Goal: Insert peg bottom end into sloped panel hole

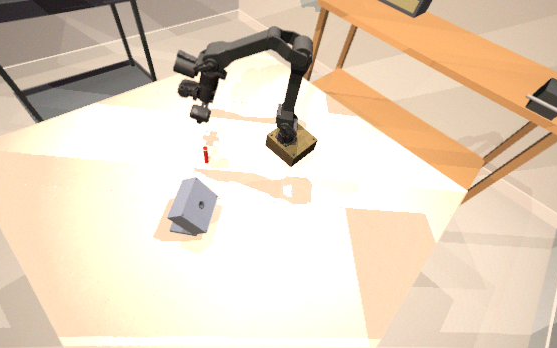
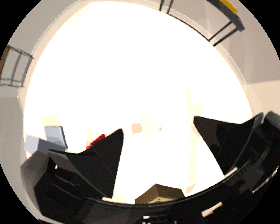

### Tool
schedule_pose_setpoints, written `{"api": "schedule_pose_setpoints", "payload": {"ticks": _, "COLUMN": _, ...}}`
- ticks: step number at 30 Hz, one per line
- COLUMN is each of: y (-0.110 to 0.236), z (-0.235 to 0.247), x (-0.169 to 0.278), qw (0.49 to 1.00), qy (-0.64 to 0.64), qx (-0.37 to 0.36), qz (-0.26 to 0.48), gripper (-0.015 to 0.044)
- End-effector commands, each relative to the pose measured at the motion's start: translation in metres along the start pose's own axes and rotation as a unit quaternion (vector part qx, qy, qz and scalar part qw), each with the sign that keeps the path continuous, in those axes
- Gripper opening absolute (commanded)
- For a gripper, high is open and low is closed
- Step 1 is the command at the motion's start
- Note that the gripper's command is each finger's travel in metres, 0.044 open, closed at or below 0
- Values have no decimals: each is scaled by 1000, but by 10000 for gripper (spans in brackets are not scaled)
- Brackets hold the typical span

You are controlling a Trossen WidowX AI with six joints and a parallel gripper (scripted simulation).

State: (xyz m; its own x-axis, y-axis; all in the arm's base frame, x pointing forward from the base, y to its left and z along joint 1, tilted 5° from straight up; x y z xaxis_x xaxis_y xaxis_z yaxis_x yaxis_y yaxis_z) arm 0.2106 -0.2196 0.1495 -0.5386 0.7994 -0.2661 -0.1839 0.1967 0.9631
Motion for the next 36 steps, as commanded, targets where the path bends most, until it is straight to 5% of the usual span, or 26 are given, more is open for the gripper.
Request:
{"api": "schedule_pose_setpoints", "payload": {"ticks": 1, "y": -2, "z": 17, "x": 3, "qw": 1000, "qy": 13, "qx": -10, "qz": 22, "gripper": 440}}
{"api": "schedule_pose_setpoints", "payload": {"ticks": 36, "y": -2, "z": 115, "x": 40, "qw": 985, "qy": 108, "qx": -39, "qz": 131, "gripper": 440}}
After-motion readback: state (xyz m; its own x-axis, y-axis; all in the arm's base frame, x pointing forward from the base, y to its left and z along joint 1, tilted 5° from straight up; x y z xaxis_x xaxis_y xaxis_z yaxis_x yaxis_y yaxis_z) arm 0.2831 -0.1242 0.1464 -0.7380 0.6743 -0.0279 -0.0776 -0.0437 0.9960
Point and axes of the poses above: the point midway between the two fingers, 35 mm back from their tips, its own y axis back along the fingers, its own z axis across the jaws, x = y × z, the point moved 6 cm from there along y, back along the fingers, and after that the axes turned 12 degrees about -y, right-handed, at the moved point
